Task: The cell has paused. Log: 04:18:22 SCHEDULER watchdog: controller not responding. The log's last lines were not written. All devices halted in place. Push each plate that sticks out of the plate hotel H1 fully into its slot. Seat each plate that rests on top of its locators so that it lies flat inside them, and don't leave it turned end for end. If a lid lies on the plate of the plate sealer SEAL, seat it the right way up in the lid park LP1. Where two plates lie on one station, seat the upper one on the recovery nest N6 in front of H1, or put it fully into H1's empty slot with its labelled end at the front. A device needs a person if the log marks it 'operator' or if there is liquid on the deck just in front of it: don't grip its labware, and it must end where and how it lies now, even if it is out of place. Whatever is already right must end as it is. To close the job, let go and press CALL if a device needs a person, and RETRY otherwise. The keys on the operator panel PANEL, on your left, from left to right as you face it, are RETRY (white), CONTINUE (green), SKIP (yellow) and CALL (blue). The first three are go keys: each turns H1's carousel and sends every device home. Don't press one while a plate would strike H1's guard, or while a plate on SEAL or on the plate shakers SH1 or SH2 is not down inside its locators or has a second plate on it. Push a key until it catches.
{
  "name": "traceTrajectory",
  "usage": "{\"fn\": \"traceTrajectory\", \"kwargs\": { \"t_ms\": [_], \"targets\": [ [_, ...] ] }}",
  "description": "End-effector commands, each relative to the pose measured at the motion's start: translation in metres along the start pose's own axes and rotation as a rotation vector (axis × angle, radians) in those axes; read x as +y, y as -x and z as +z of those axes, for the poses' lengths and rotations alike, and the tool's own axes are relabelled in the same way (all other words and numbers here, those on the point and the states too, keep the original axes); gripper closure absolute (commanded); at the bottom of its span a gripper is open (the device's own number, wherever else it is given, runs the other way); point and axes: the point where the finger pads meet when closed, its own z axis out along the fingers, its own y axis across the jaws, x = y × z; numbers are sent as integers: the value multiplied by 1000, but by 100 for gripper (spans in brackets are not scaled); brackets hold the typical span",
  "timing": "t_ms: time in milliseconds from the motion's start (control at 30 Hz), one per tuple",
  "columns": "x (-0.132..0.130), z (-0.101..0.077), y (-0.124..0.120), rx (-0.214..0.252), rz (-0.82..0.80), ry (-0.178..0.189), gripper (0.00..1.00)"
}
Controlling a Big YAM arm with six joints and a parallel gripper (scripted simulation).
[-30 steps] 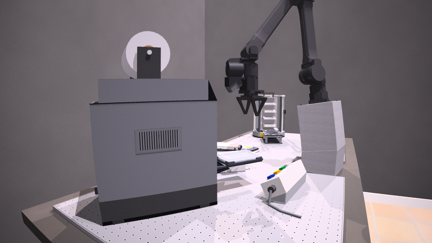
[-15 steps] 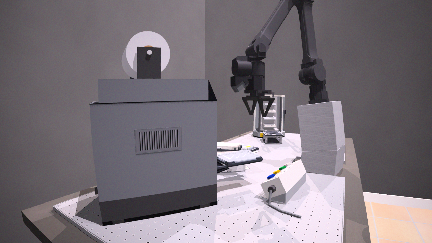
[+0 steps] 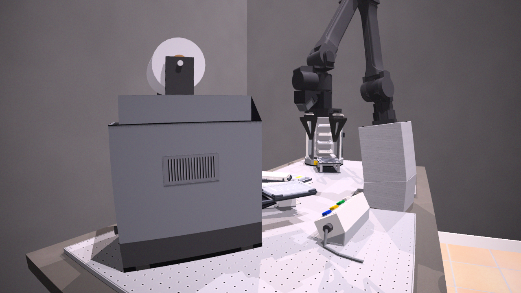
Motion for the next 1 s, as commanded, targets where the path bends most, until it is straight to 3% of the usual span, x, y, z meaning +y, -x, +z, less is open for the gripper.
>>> {"fn": "traceTrajectory", "kwargs": {
  "t_ms": [0, 700, 867, 967],
  "targets": [
    [10, -5, 3, -29, -75, -8, 0],
    [66, -2, -11, -20, -54, -3, 0],
    [83, 3, -21, 0, -58, -4, 0],
    [86, -3, -17, -20, -112, -2, 0]
  ]
}}
